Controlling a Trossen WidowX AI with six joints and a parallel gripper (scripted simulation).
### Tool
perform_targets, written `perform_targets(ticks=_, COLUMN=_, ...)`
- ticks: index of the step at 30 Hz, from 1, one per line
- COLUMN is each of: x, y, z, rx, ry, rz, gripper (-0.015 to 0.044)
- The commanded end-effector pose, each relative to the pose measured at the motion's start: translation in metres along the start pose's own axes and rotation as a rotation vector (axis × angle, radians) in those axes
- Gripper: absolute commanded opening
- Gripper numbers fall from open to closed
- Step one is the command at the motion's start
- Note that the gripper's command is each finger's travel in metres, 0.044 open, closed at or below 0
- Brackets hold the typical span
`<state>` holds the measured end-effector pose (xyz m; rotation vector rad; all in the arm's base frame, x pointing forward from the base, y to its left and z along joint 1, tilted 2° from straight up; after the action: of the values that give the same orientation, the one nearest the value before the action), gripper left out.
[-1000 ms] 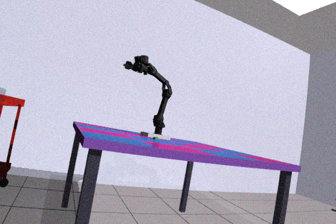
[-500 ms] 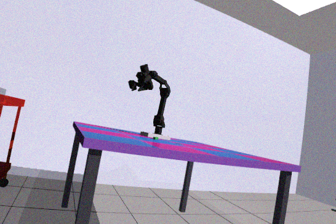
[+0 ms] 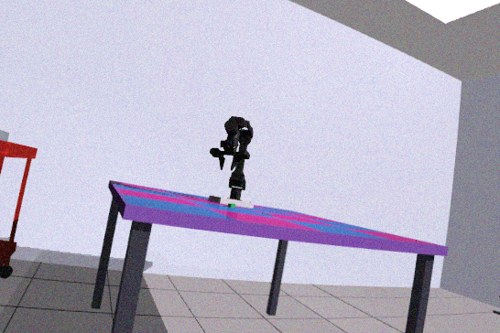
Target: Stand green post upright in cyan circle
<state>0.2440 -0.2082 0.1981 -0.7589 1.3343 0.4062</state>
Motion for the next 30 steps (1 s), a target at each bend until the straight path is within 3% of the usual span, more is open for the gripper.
perform_targets(ticks=1, x=0.021, y=0.035, z=0.023, rx=-0.022, ry=0.028, rz=0.176, gripper=0.0233)
perform_targets(ticks=4, x=0.028, y=0.054, z=0.033, rx=-0.040, ry=0.050, rz=0.262, gripper=0.0233)
perform_targets(ticks=12, x=0.031, y=0.055, z=0.034, rx=-0.042, ry=0.052, rz=0.268, gripper=0.0233)
perform_targets(ticks=21, x=0.135, y=0.083, z=0.028, rx=-0.042, ry=0.052, rz=0.268, gripper=0.0233)
perform_targets(ticks=27, x=0.142, y=0.086, z=0.027, rx=-0.042, ry=0.052, rz=0.269, gripper=0.0233)
perform_targets(ticks=30, x=0.142, y=0.086, z=0.027, rx=-0.042, ry=0.052, rz=0.269, gripper=0.0154)
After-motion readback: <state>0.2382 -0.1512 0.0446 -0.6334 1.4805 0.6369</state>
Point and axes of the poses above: the point midway between the two fingers, 35 mm back from their tips, its own x axis out along the fingers, its own z axis across the jaws, y = z × x, the point moved 3 cm from there along -x, back along the fingers, and after that the axes turned 5 degrees about -x, right-handed, at the moved point
